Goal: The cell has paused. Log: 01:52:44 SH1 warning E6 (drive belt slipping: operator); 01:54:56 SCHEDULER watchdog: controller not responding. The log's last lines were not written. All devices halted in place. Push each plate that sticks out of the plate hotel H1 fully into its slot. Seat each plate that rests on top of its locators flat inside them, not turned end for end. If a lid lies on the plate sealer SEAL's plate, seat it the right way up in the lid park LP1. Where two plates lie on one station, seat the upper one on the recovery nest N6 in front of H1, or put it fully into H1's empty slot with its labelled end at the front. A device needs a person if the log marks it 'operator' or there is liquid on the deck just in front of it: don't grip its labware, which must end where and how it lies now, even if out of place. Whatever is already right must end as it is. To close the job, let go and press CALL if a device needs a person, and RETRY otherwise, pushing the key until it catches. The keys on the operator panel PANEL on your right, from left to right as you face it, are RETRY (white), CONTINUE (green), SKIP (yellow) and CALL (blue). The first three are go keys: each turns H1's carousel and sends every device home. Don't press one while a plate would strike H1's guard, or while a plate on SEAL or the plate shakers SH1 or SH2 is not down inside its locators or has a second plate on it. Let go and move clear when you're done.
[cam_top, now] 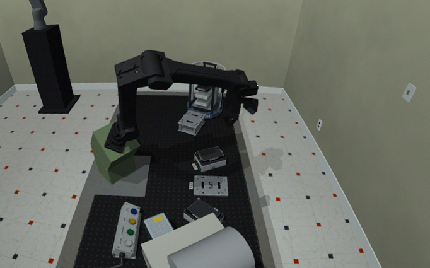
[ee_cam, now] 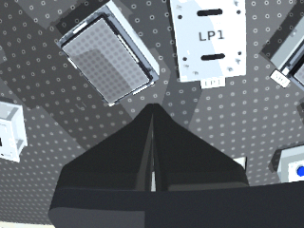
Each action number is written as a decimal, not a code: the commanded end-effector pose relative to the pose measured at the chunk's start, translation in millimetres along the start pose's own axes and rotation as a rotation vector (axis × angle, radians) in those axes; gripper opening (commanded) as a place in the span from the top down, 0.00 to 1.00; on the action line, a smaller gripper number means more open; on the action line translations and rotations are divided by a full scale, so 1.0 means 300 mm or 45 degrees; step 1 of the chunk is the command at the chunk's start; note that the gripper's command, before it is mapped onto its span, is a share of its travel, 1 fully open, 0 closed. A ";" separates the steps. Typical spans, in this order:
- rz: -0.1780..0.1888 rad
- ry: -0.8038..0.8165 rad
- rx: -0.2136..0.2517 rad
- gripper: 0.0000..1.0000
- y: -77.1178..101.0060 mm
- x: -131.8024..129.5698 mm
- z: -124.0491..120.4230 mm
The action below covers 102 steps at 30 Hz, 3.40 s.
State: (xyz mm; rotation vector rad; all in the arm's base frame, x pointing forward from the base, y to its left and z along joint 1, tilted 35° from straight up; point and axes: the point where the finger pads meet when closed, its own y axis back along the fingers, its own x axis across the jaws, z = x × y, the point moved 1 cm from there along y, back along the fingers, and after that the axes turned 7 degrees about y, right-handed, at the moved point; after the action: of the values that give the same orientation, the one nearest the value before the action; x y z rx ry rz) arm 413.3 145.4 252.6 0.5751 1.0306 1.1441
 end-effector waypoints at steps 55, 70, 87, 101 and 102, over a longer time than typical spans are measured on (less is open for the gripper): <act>-0.003 -0.441 -0.025 1.00 0.008 -0.552 -0.082; -0.008 -0.498 -0.012 1.00 -0.006 -0.673 -0.147; -0.011 -0.492 -0.001 1.00 -0.015 -0.819 -0.221; -0.016 -0.494 -0.019 1.00 0.003 -0.963 -0.292; -0.016 -0.494 -0.019 1.00 0.003 -0.963 -0.292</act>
State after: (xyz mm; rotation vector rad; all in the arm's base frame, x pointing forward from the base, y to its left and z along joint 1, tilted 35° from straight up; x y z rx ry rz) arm 320.3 -127.3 319.8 0.7700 0.6668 0.9635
